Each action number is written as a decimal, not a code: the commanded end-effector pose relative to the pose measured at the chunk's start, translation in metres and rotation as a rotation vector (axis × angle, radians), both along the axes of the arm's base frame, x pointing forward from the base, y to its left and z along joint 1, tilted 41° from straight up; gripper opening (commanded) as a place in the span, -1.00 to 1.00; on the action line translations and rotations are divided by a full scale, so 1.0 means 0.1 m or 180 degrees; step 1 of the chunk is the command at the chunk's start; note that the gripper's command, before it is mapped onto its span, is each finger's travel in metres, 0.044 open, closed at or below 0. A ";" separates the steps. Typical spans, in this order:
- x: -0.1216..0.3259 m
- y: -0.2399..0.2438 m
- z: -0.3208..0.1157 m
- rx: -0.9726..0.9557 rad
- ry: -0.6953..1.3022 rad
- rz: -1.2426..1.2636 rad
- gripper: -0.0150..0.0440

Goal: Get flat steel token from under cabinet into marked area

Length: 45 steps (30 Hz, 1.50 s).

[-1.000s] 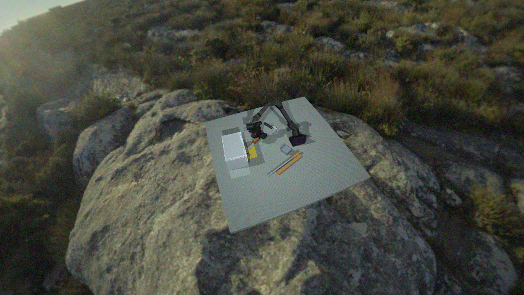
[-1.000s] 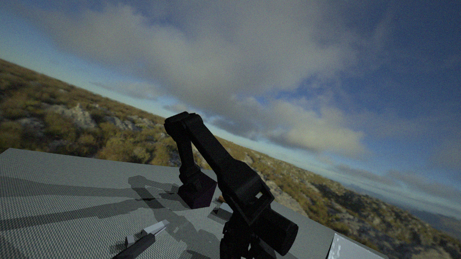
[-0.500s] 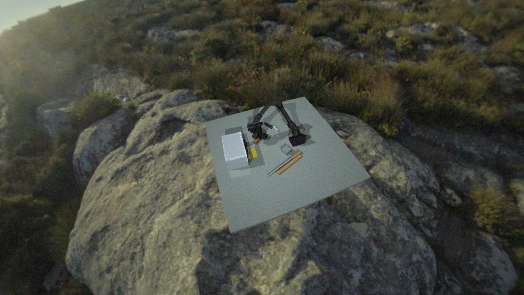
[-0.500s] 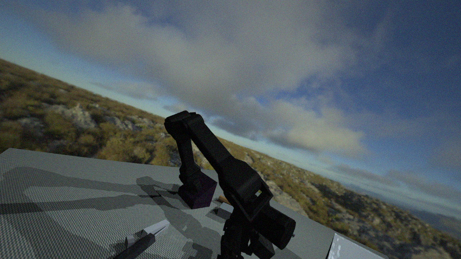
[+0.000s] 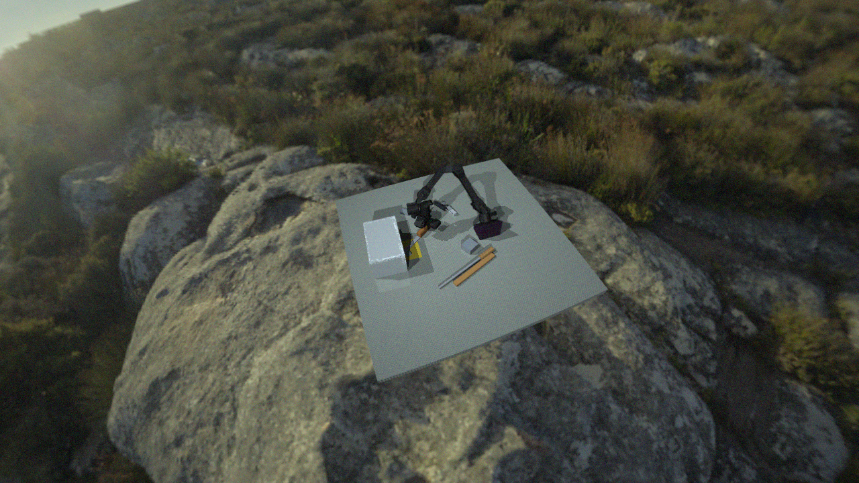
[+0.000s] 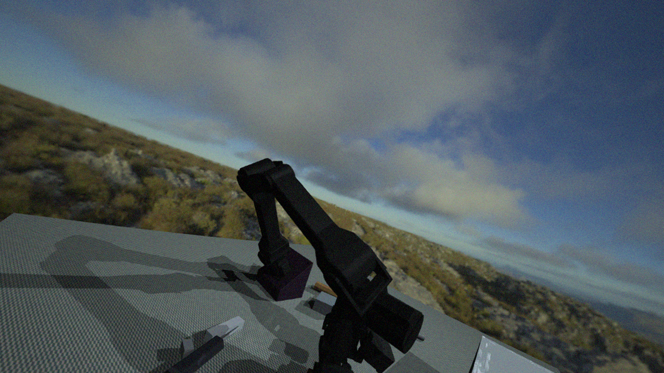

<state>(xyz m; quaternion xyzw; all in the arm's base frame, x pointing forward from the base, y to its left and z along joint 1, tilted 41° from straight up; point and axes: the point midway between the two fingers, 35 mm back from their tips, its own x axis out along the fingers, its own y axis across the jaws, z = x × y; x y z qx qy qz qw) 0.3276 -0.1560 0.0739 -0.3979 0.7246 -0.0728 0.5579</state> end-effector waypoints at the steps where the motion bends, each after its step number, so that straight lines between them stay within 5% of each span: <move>1: -0.02 0.02 -0.03 0.0027 0.0017 0.0002 -0.49; 45: -0.47 -0.20 0.20 0.0022 0.0026 0.0002 -0.49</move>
